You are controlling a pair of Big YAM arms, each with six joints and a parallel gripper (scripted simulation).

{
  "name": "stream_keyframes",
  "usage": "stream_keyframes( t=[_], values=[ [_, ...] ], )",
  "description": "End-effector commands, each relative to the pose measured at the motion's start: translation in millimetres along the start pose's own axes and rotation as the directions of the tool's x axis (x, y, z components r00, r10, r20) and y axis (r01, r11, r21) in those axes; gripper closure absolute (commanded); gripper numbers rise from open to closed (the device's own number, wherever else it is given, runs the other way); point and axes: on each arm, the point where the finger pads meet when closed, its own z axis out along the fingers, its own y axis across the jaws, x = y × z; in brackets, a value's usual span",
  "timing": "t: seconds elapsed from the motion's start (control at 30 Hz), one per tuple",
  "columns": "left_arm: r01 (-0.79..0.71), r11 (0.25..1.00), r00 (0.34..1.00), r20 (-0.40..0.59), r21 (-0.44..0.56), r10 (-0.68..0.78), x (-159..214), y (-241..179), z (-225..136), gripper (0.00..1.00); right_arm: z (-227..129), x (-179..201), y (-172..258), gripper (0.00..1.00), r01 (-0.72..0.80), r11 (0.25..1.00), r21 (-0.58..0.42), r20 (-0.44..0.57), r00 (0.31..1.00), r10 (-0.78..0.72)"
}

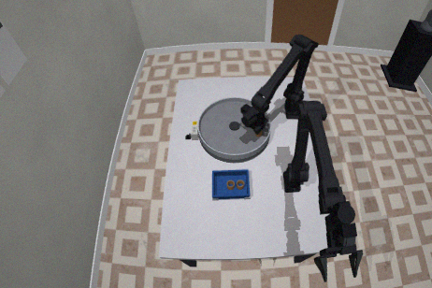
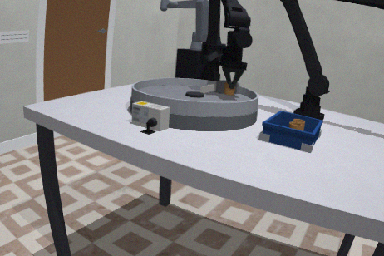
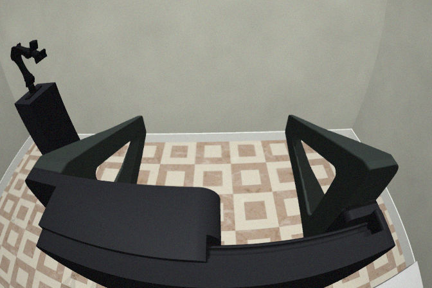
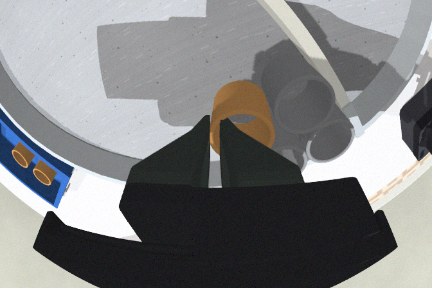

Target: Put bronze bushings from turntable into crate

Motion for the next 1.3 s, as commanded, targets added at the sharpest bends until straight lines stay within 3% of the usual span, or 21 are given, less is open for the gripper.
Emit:
stream_keyframes(
  t=[0.0,0.37,0.47,0.63,0.83,1.27],
  values=[
    [0.016,1.0,0.999,0.042,-0.005,-0.016,-14,3,-6,0.0,-29,3,23,1.0,0.015,0.998,-0.06,0.006,1.0,-0.014],
    [0.016,1.0,0.999,0.042,-0.005,-0.016,-14,3,-6,0.0,-78,3,21,1.0,0.015,0.998,-0.064,0.007,1.0,-0.014],
    [0.016,1.0,0.999,0.042,-0.005,-0.016,-14,3,-6,0.0,-72,3,21,1.0,0.015,0.999,-0.033,0.005,1.0,-0.014],
    [0.016,1.0,0.999,0.042,-0.005,-0.016,-14,3,-6,0.0,-97,4,20,1.0,0.015,0.998,-0.065,0.007,1.0,-0.014],
    [0.016,1.0,0.999,0.042,-0.005,-0.016,-14,3,-6,0.0,-83,4,14,1.0,0.015,1.0,-0.021,0.004,1.0,-0.015],
    [0.016,1.0,0.999,0.042,-0.005,-0.016,-14,3,-6,0.0,-83,4,13,1.0,0.015,1.0,-0.023,0.004,1.0,-0.015]
  ],
)
